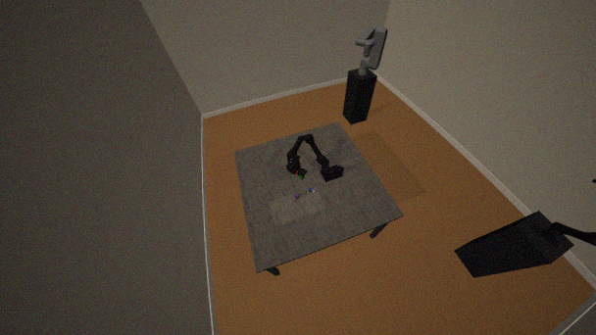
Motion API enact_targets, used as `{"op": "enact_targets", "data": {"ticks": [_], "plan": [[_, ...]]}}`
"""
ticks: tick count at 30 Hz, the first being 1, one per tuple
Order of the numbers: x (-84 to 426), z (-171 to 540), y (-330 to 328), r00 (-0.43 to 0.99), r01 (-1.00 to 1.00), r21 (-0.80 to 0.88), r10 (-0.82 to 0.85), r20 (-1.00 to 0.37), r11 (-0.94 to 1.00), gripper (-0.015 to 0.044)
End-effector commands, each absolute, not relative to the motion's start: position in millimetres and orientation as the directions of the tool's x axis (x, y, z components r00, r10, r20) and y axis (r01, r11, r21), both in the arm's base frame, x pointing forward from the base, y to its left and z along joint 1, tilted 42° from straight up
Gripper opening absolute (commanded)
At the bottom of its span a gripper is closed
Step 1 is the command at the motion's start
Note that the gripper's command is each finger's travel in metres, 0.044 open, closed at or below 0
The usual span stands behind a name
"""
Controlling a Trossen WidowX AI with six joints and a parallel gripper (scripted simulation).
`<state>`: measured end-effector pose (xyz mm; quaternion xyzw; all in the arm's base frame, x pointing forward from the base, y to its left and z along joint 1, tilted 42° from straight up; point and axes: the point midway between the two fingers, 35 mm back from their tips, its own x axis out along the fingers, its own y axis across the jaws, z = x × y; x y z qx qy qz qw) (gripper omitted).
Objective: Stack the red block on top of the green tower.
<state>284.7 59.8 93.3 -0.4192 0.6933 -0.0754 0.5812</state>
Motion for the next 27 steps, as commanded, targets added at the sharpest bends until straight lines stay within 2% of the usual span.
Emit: {"op": "enact_targets", "data": {"ticks": [1, 10, 27], "plan": [[279.0, 96.3, 59.5, 0.025, -0.490, -0.589, -0.666, -0.746, 0.642, 0.0000], [242.9, 105.0, 47.5, 0.023, -0.492, -0.589, -0.666, -0.745, 0.641, 0.0000], [246.9, 75.1, 22.9, 0.024, -0.491, -0.590, -0.667, -0.745, 0.641, 0.0000]]}}
